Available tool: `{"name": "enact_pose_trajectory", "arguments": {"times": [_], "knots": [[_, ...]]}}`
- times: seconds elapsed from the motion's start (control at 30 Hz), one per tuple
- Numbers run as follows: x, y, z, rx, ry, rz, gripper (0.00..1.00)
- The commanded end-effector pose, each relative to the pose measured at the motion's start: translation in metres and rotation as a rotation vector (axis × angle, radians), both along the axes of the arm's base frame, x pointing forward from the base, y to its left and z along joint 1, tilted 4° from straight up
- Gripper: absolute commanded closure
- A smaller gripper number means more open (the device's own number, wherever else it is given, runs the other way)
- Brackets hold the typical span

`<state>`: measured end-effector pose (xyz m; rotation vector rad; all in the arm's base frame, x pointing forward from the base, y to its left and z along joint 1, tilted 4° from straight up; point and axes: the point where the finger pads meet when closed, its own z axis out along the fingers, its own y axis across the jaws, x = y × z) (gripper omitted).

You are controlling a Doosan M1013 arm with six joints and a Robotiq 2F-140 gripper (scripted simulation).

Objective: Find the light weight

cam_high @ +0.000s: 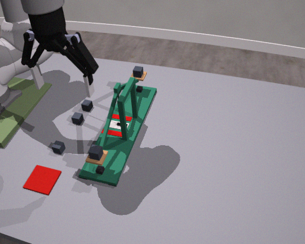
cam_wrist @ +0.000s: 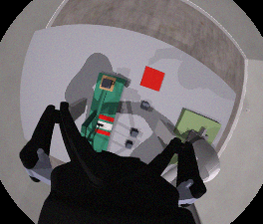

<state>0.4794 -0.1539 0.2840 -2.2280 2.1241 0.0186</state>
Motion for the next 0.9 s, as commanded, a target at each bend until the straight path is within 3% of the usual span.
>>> {"name": "enact_pose_trajectory", "arguments": {"times": [0.0, 0.1, 0.4, 0.87], "knots": [[-0.044, 0.018, 0.001, 0.000, -0.001, 0.000, 0.00], [-0.068, 0.028, 0.000, 0.000, -0.001, 0.000, 0.00], [-0.099, 0.041, 0.000, 0.000, -0.001, 0.000, 0.00], [-0.102, 0.042, 0.000, 0.000, -0.001, 0.000, 0.00]]}}
